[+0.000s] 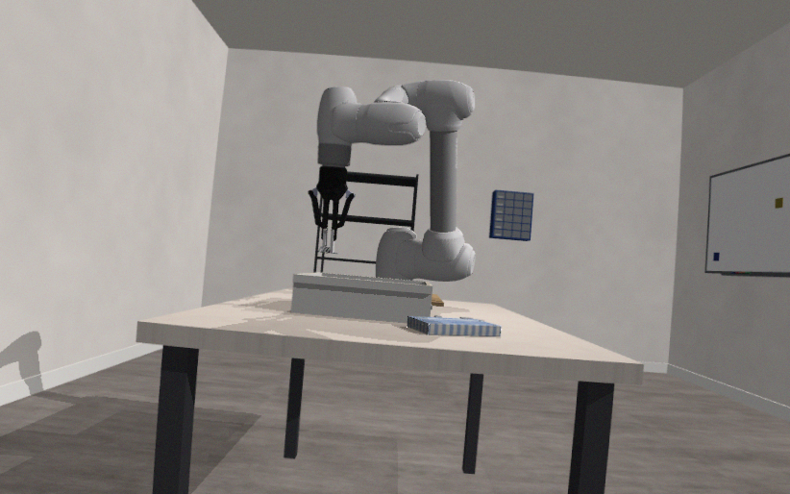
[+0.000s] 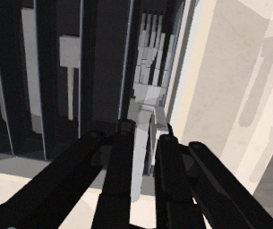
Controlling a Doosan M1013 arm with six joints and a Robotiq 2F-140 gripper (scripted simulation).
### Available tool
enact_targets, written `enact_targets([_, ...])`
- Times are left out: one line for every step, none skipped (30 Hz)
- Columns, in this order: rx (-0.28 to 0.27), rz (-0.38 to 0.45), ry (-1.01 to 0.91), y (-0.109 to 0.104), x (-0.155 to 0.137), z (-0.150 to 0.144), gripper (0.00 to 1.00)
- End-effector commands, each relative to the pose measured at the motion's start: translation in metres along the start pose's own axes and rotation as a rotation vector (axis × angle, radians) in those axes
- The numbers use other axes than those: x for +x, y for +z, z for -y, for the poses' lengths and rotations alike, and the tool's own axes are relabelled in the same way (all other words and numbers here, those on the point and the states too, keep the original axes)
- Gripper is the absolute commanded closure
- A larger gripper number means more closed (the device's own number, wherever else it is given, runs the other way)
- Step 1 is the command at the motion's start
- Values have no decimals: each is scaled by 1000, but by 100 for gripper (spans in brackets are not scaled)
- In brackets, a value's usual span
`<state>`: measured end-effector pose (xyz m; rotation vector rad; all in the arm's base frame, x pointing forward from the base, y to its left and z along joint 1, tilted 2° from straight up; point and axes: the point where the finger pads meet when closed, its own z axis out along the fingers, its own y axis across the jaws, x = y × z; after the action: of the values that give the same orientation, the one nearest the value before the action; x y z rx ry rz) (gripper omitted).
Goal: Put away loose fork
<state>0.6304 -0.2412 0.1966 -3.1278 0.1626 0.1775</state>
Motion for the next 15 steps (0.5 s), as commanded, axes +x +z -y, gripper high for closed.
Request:
enact_targets([0,0,0,8,1,0,98])
enact_targets([0,0,0,10,2,0,98])
enact_targets([0,0,0,13,2,0,98])
enact_targets([0,0,0,16,2,0,98])
enact_targets([0,0,0,19,3,0,98])
enact_targets([0,0,0,22,3,0,98])
enact_targets([0,0,0,25,4,0,98])
enact_targets([0,0,0,28,4,0,98])
enact_targets([0,0,0,31,5,0,98])
enact_targets([0,0,0,34,5,0,98])
enact_targets([0,0,0,34,5,0,98])
enact_targets([0,0,0,34,5,0,98])
enact_targets([0,0,0,38,6,0,98])
enact_targets([0,0,0,41,7,0,98])
enact_targets([0,0,0,45,7,0,98])
